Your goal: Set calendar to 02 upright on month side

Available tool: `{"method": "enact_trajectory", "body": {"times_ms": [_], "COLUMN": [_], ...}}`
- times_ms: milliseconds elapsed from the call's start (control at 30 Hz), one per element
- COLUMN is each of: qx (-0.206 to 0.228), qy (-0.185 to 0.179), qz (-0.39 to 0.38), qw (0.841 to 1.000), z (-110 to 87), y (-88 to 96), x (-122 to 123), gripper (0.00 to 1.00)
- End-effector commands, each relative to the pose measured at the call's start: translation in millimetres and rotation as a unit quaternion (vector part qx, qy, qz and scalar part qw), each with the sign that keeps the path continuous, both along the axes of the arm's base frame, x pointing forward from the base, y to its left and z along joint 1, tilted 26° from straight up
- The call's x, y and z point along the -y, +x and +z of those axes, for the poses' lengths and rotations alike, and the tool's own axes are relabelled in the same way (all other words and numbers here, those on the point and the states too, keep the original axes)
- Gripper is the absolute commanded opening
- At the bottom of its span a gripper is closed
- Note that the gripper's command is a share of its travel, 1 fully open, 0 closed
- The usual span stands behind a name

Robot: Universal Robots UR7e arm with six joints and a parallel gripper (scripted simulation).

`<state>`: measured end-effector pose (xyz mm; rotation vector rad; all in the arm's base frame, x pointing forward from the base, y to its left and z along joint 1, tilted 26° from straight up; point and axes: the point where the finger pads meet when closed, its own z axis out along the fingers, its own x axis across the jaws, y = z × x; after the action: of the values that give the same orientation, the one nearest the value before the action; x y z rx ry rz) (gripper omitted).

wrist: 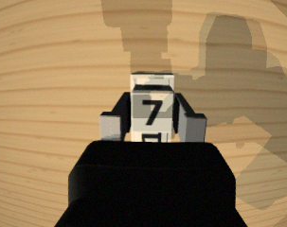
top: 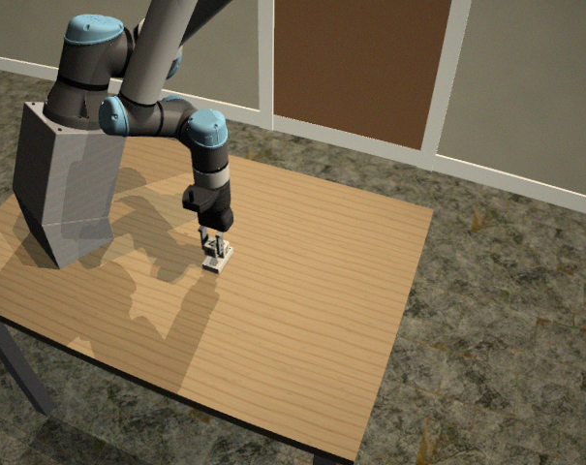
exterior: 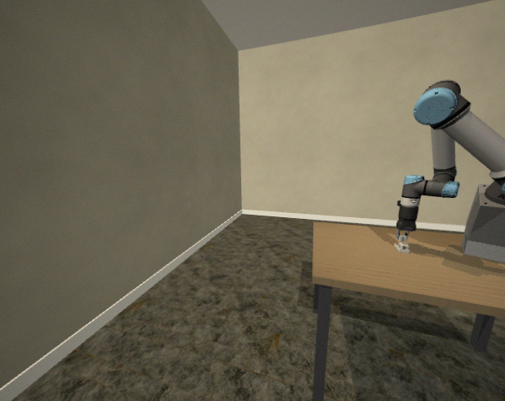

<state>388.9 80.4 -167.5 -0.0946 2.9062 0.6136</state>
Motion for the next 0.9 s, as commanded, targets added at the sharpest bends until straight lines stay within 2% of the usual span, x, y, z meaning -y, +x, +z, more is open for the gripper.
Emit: {"method": "enact_trajectory", "body": {"times_ms": [0, 867], "qx": [0.001, 0.001], "qy": [0.000, 0.000], "qz": [0.000, 0.000], "qw": [1.000, 1.000], "z": [0.2, -11.1], "y": [0.3, 2.3], "x": [0, -5], "gripper": [0.60, 0.60]}}
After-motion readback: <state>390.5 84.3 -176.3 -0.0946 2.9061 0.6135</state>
